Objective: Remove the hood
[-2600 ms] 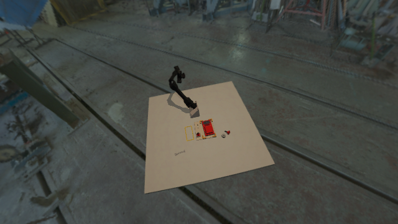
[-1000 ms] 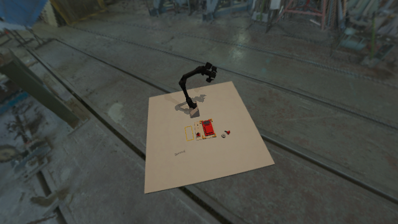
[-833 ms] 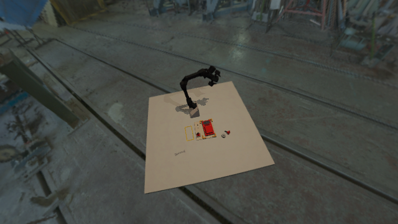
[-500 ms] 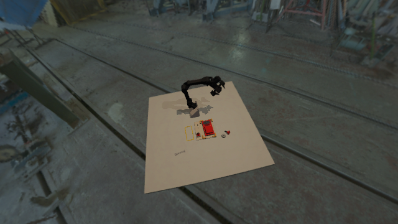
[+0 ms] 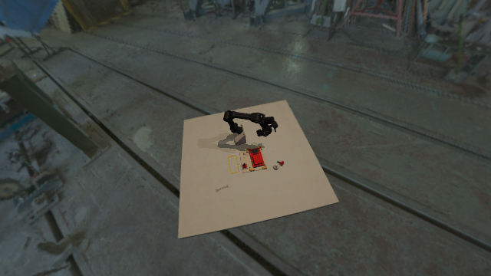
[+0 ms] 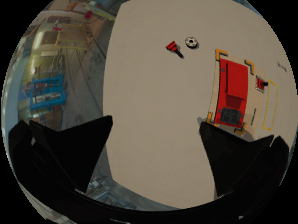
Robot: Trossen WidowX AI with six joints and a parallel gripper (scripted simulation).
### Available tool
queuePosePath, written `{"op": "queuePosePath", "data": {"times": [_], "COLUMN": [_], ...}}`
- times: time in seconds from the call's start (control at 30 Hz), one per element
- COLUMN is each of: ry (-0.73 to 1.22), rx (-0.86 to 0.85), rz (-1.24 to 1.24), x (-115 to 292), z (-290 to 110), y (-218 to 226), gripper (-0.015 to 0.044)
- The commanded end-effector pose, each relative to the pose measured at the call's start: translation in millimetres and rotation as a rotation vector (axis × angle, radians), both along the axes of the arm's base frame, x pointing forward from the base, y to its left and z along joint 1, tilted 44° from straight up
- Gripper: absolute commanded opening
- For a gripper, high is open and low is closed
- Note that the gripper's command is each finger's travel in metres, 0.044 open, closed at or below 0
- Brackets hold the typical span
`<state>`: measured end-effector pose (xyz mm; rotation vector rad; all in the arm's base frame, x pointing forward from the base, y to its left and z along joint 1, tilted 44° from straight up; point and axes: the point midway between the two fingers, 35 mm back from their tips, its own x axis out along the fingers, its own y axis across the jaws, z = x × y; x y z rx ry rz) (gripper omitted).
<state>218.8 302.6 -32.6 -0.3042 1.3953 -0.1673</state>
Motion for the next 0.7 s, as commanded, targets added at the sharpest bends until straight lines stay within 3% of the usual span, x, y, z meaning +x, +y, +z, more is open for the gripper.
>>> {"op": "queuePosePath", "data": {"times": [0.0, 0.4, 0.67], "ry": [-0.004, 0.076, 0.084], "rx": [-0.112, -0.432, -0.449], "rz": [-0.024, -0.086, -0.086], "x": [34, 108, 110], "z": [-5, -2, -2], "y": [-44, -191, -198], "gripper": [0.044, 0.044, 0.044]}}
